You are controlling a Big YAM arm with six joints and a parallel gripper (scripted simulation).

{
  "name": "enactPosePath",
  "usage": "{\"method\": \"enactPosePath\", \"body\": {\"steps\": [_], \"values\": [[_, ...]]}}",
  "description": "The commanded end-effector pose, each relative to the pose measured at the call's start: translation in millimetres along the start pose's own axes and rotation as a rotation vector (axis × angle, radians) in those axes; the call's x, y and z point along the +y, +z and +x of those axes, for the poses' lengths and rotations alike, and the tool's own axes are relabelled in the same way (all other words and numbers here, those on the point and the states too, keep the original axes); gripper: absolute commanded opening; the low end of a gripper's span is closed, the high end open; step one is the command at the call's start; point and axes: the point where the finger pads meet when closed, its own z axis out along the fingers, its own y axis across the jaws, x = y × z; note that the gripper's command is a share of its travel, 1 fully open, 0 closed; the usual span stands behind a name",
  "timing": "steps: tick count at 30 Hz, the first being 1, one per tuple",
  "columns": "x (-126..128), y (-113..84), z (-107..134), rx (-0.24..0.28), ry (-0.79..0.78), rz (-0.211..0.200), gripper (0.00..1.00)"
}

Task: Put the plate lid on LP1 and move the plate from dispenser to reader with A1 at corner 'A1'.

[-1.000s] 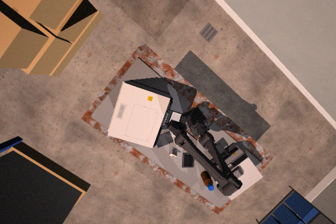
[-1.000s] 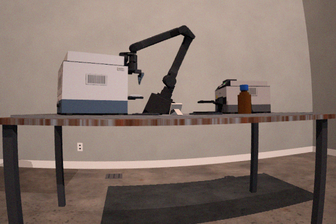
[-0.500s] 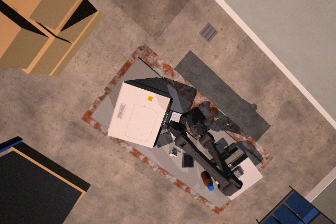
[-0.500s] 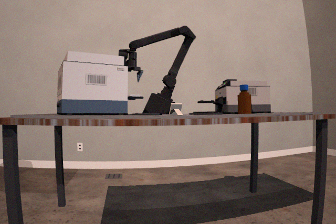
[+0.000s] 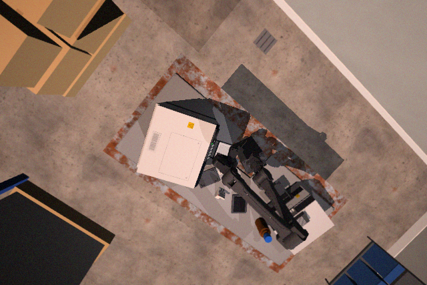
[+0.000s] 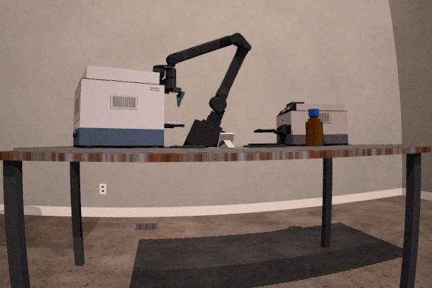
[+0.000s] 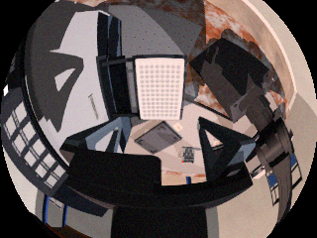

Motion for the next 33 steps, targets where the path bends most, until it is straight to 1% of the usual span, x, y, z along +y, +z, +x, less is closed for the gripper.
{"method": "enactPosePath", "body": {"steps": [1, 3, 4, 8, 12, 14, 15, 17, 19, 22, 25, 26, 27, 29, 32, 33], "values": [[5, -10.0, -5, -0.004, 0.003, -0.045, 1.0], [5, -10.2, -5, -0.004, -0.004, -0.046, 1.0], [2, -10.3, 2, -0.005, -0.051, -0.041, 0.0], [-8, -12.5, 30, -0.013, -0.214, -0.027, 0.0], [-11, -16.2, 49, -0.016, -0.342, -0.022, 0.0], [-11, -16.2, 49, -0.016, -0.342, -0.022, 0.0], [-11, -14.1, 44, -0.015, -0.334, -0.02, 0.0], [-14, -12.1, 53, -0.015, -0.404, -0.018, 0.0], [-19, -11.1, 61, -0.016, -0.477, -0.005, 0.0], [-25, -13.9, 77, -0.022, -0.583, -0.013, 0.0], [-24, -19.0, 86, -0.031, -0.674, -0.034, 0.0], [-26, -18.7, 89, -0.031, -0.701, -0.031, 0.0], [-27, -17.5, 86, -0.033, -0.722, -0.023, 0.0], [-33, -14.1, 92, -0.024, -0.768, -0.01, 0.0], [-33, -12.4, 93, -0.028, -0.77, -0.007, 0.0], [-37, -11.2, 98, -0.026, -0.799, -0.003, 0.0]]}}
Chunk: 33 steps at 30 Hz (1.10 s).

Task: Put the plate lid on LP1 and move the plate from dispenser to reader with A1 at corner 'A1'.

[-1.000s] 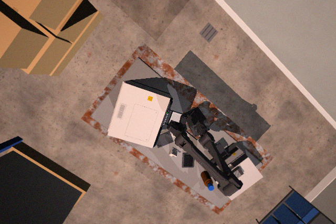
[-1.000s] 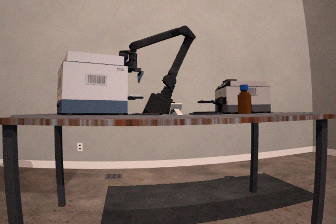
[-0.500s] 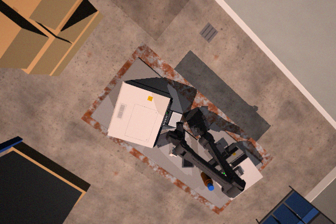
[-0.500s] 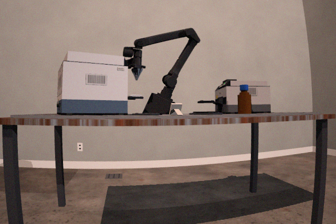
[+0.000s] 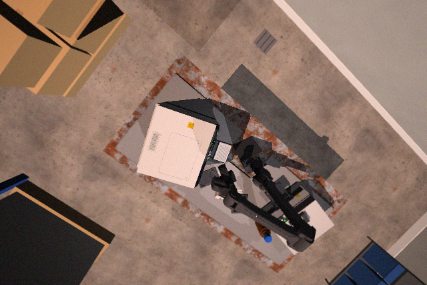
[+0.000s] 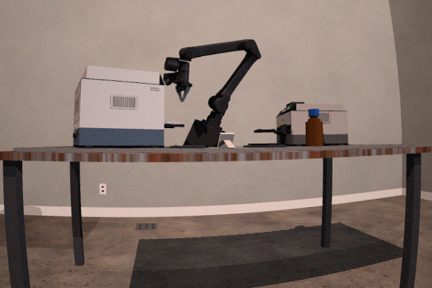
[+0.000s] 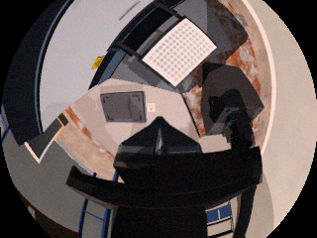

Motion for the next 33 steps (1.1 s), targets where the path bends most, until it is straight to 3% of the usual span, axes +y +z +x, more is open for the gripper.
{"method": "enactPosePath", "body": {"steps": [1, 7, 12, 16, 30, 33], "values": [[0, 1.7, 18, 0.008, -0.117, 0.012, 0.0], [7, -7.3, 27, -0.018, -0.297, -0.012, 0.0], [4, -1.0, 51, 0.0, -0.439, 0.006, 0.0], [5, -0.4, 50, 0.001, -0.458, 0.003, 0.0], [3, -0.3, 91, 0.007, -0.86, 0.005, 0.0], [3, -0.5, 92, 0.003, -0.858, 0.001, 0.0]]}}
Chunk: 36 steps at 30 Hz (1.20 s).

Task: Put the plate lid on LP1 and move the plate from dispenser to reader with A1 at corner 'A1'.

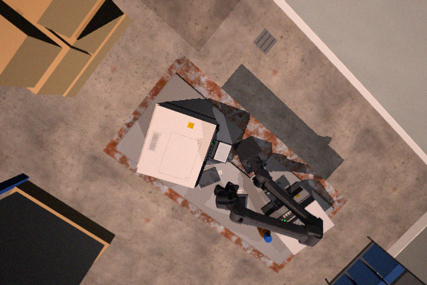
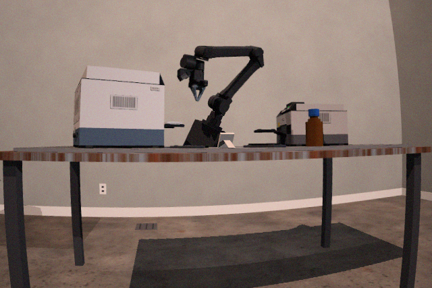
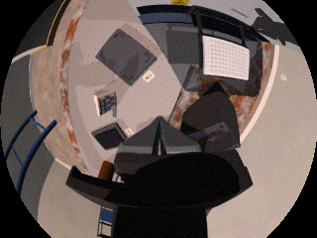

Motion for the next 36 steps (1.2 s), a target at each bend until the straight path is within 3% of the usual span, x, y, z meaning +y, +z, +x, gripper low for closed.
{"method": "enactPosePath", "body": {"steps": [1, 14, 17, 20, 23, 31, 36], "values": [[7, -0.9, 11, 0.002, -0.098, -0.001, 0.0], [26, 0.9, 42, 0.01, -0.473, -0.007, 0.0], [25, 1.3, 41, 0.008, -0.47, -0.004, 0.0], [32, 3.0, 56, 0.014, -0.558, -0.008, 0.0], [32, 0.2, 48, 0.002, -0.648, -0.01, 0.0], [41, 3.3, 77, 0.017, -0.872, -0.023, 0.0], [44, 5.1, 86, 0.019, -0.926, -0.024, 0.0]]}}
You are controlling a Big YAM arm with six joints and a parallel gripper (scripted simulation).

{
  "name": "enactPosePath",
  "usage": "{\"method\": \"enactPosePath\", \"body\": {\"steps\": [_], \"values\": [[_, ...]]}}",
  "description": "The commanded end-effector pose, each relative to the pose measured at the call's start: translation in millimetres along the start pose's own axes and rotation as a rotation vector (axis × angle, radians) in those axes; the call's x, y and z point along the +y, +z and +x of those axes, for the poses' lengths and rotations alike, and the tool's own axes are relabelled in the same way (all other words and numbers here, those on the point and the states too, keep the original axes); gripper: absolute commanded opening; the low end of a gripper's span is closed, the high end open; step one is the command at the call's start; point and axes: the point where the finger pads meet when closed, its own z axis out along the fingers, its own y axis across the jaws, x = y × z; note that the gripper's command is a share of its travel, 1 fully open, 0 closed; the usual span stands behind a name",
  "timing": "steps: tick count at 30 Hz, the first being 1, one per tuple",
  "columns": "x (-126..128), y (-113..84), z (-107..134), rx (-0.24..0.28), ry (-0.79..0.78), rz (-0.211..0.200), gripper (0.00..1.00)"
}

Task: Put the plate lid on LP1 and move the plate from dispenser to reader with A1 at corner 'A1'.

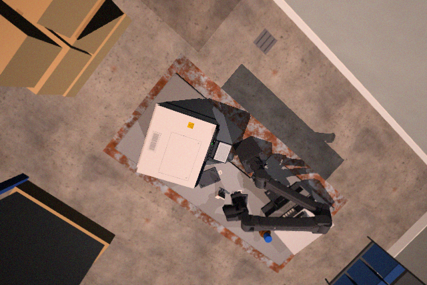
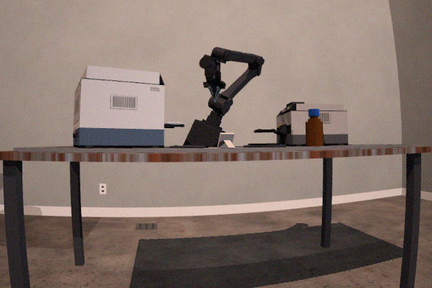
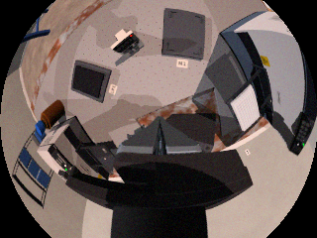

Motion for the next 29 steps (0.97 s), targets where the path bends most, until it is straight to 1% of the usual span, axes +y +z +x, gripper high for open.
{"method": "enactPosePath", "body": {"steps": [1, 3, 6, 8, 11, 12, 14, 15, 19, 21, 29], "values": [[10, 0.9, 5, 0.01, -0.124, -0.007, 0.0], [6, -0.4, 2, 0.005, -0.18, -0.008, 0.0], [21, 2.2, 11, 0.011, -0.272, -0.018, 0.0], [19, 1.6, 11, 0.012, -0.329, -0.015, 0.0], [32, 2.8, 18, 0.011, -0.409, -0.023, 0.0], [31, 2.6, 17, 0.011, -0.436, -0.024, 0.0], [31, 2.6, 17, 0.011, -0.436, -0.024, 0.0], [26, 1.7, 13, 0.009, -0.432, -0.02, 0.0], [23, -2.7, 3, -0.013, -0.553, -0.021, 0.0], [22, -5.4, -1, -0.026, -0.55, -0.018, 0.0], [22, -5.4, -1, -0.026, -0.55, -0.018, 0.0]]}}
